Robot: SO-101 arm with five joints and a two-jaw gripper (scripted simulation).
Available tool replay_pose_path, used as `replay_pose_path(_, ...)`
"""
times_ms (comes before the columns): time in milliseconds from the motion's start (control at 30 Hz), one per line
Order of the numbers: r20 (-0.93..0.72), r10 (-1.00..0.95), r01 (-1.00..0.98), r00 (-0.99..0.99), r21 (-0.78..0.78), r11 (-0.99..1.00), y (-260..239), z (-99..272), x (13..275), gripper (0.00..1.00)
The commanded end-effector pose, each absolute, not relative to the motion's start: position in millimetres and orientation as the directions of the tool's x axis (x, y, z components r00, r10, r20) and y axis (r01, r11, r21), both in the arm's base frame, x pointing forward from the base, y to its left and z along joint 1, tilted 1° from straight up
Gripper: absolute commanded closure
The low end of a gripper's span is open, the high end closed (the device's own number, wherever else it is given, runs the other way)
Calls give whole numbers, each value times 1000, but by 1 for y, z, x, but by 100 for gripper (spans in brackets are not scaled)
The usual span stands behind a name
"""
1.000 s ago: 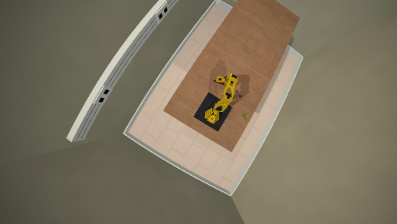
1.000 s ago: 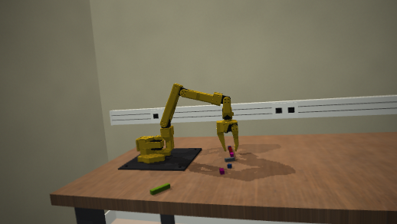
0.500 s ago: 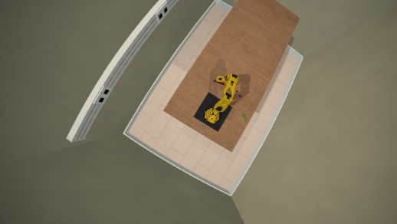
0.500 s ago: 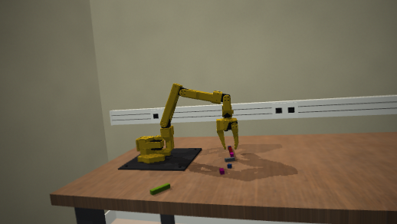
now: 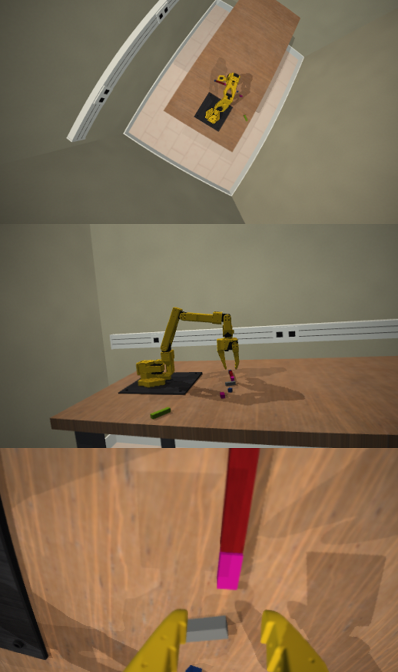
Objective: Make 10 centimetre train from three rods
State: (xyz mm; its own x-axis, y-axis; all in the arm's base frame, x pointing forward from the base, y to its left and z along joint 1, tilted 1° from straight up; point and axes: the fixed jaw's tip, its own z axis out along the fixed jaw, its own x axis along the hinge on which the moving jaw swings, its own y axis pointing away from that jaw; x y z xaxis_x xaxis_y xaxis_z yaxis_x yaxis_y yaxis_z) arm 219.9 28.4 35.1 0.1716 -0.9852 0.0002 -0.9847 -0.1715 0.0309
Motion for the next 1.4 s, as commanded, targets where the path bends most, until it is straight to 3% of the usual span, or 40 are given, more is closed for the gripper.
replay_pose_path(0, 0, -986, -986, 168, 13, -168, 31, 47, 222, 83)
replay_pose_path(1367, 0, -989, -989, 150, 10, -150, 30, 57, 220, 83)
